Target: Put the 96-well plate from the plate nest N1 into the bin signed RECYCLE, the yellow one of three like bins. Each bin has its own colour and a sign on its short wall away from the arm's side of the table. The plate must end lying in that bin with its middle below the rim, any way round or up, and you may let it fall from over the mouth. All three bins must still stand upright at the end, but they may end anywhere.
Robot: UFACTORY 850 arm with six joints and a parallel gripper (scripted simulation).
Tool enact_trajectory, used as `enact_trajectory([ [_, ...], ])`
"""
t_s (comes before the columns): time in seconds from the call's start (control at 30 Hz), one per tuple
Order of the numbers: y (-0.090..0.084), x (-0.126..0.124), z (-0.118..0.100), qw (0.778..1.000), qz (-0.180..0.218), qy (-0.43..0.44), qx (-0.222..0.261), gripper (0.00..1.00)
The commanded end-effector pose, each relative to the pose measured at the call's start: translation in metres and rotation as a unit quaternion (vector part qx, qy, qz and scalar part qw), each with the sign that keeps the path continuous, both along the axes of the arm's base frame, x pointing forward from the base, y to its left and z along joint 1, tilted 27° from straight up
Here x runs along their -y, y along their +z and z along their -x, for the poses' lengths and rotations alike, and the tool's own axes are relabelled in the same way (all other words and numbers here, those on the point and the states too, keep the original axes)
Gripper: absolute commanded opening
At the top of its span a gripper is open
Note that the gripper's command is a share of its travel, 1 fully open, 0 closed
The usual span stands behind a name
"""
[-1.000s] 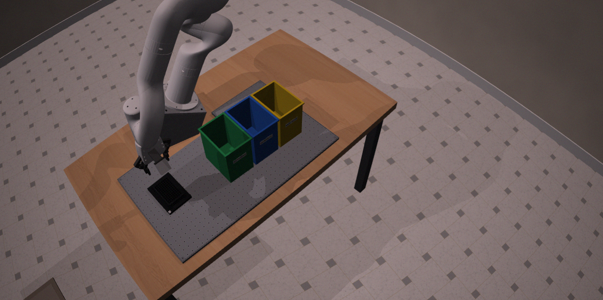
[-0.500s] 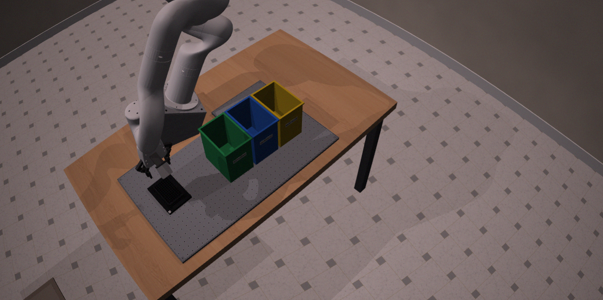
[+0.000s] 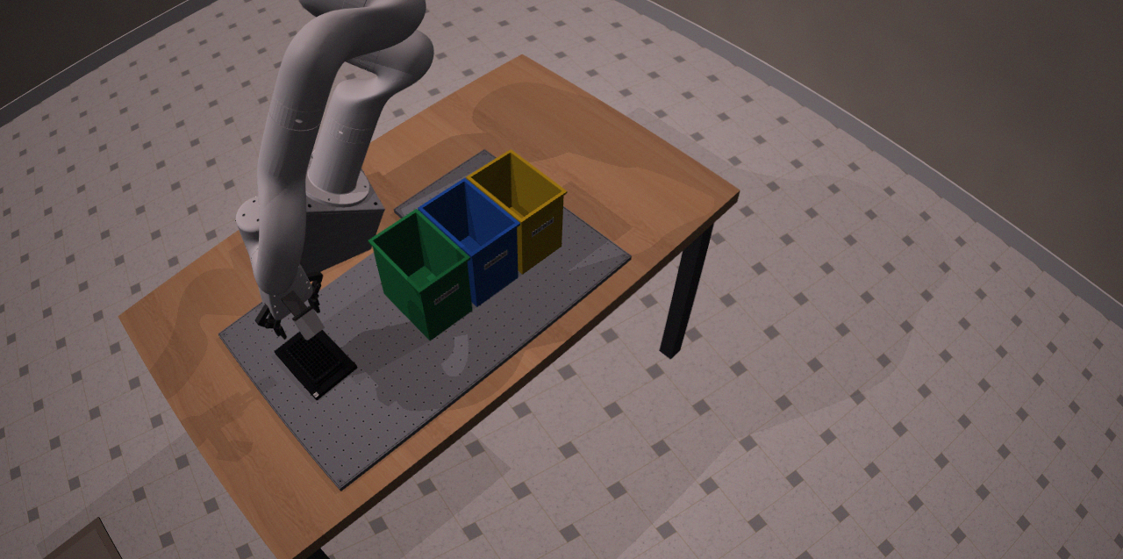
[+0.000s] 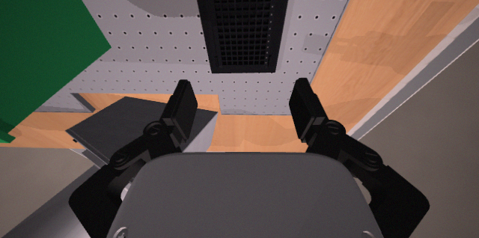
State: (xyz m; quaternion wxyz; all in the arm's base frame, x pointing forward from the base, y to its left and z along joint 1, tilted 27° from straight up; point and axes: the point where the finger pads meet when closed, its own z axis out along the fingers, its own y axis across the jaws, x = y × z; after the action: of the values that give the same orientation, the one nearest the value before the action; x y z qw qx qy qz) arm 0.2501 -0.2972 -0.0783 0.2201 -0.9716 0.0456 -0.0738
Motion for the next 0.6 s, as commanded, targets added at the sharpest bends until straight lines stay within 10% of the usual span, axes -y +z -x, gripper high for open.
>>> enact_trajectory([
  [0.0, -0.008, -0.003, -0.002, 1.000, 0.001, 0.000, 0.001, 1.00],
  [0.57, -0.030, -0.013, -0.006, 1.000, 0.001, 0.000, 0.001, 1.00],
])
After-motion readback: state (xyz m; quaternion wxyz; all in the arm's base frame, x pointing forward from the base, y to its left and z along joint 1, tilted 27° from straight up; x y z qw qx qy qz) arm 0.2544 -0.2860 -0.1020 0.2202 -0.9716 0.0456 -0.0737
